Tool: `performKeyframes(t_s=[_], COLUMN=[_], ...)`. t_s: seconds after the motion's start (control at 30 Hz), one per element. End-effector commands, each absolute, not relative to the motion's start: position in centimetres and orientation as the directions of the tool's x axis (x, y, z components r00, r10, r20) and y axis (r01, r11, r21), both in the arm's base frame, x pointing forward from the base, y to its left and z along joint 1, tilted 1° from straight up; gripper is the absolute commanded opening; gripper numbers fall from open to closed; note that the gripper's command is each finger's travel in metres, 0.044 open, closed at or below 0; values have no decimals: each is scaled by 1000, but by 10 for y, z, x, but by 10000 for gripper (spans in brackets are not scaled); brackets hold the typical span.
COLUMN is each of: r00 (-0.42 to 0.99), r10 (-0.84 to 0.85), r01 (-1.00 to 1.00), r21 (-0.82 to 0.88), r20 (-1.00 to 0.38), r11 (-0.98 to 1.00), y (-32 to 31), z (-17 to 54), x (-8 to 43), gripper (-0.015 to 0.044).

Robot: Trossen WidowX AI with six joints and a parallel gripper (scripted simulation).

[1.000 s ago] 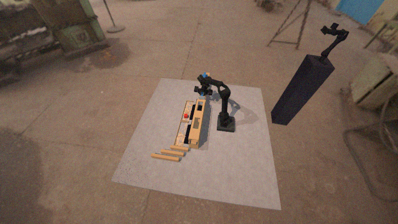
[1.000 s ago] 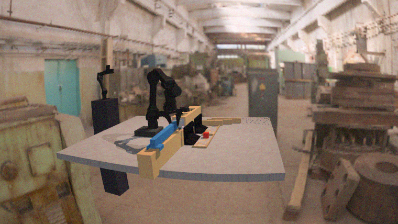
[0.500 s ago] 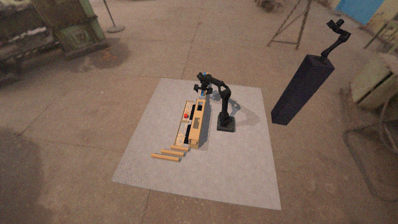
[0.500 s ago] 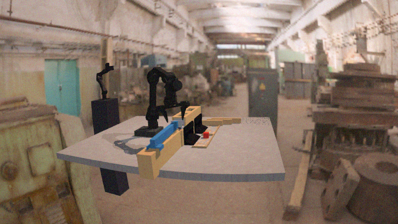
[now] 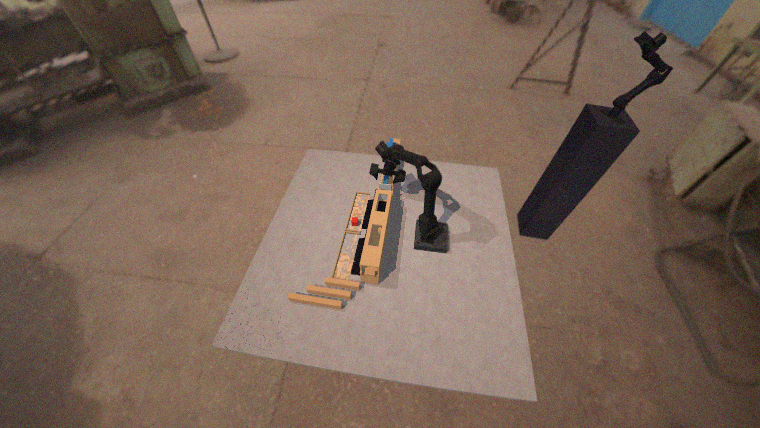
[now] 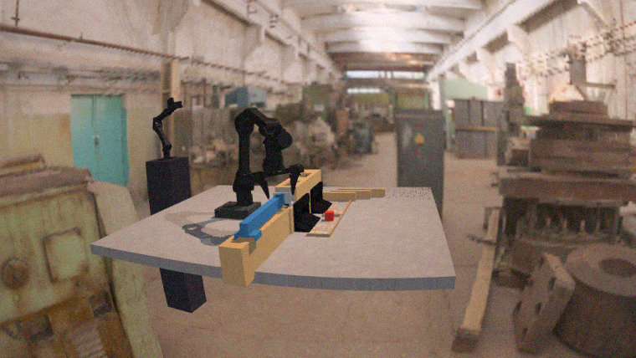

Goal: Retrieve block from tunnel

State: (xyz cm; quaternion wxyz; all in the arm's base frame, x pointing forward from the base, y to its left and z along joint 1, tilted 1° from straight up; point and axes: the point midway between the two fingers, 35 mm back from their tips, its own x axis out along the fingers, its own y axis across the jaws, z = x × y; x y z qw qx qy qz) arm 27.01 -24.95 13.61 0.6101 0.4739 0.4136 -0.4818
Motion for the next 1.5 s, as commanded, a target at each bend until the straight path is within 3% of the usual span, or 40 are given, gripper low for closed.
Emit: performKeyframes(t_s=[0.0, 0.37, 0.83, 0.93, 1.0, 1.23, 1.47], r00=[192, 192, 197, 197, 197, 196, 191], r10=[-199, -199, -200, -200, -200, -201, -201], r01=[980, 980, 979, 979, 979, 980, 980], r21=[180, 179, 183, 183, 183, 182, 176], r20=[-961, -961, -960, -960, -960, -960, -961], r11=[81, 81, 87, 87, 86, 85, 88], y=[-250, -250, -250, -250, -251, -269, -259], z=[130, 113, 119, 119, 119, 118, 119], x=[269, 269, 270, 270, 270, 272, 269], gripper=[440, 440, 72, 52, 0, 0, 184])
